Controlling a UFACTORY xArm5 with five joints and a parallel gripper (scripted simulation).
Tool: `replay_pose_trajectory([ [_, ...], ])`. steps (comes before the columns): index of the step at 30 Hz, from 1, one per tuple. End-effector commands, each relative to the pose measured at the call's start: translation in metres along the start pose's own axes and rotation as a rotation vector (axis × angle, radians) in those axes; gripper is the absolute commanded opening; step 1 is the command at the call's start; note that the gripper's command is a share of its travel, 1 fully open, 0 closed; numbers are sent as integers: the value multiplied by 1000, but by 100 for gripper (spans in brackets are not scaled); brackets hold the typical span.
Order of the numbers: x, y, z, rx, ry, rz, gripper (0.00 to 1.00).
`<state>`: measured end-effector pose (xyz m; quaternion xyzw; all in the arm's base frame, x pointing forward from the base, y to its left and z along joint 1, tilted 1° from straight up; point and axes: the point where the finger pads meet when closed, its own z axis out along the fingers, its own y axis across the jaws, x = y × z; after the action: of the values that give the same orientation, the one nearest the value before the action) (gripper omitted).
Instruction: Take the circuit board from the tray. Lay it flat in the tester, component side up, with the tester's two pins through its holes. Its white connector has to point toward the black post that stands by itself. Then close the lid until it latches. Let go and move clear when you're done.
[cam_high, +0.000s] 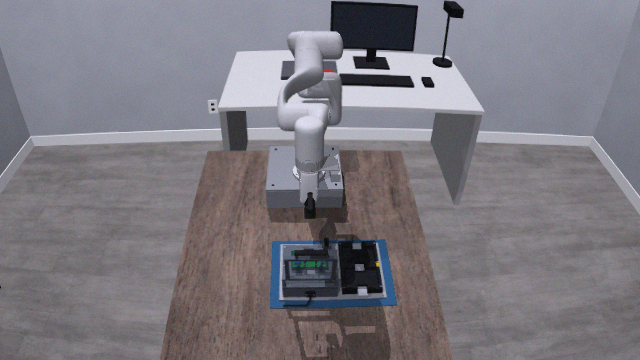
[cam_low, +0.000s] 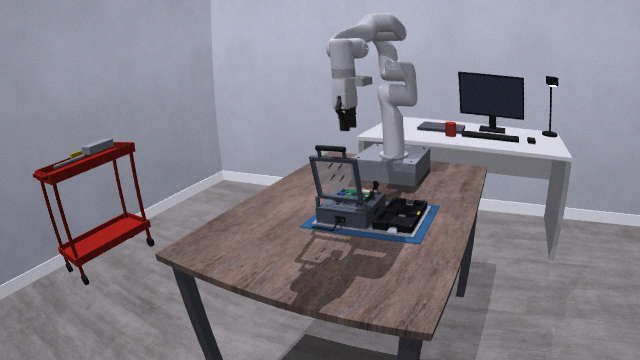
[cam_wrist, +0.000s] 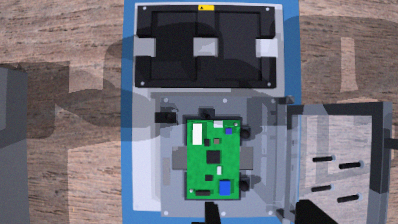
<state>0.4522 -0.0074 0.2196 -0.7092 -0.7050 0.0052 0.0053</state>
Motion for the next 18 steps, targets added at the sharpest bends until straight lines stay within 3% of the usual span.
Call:
replay_pose_trajectory([
  [1,0,24,-2,-3,0,0,52],
  [18,0,108,-2,-3,0,0,52],
])
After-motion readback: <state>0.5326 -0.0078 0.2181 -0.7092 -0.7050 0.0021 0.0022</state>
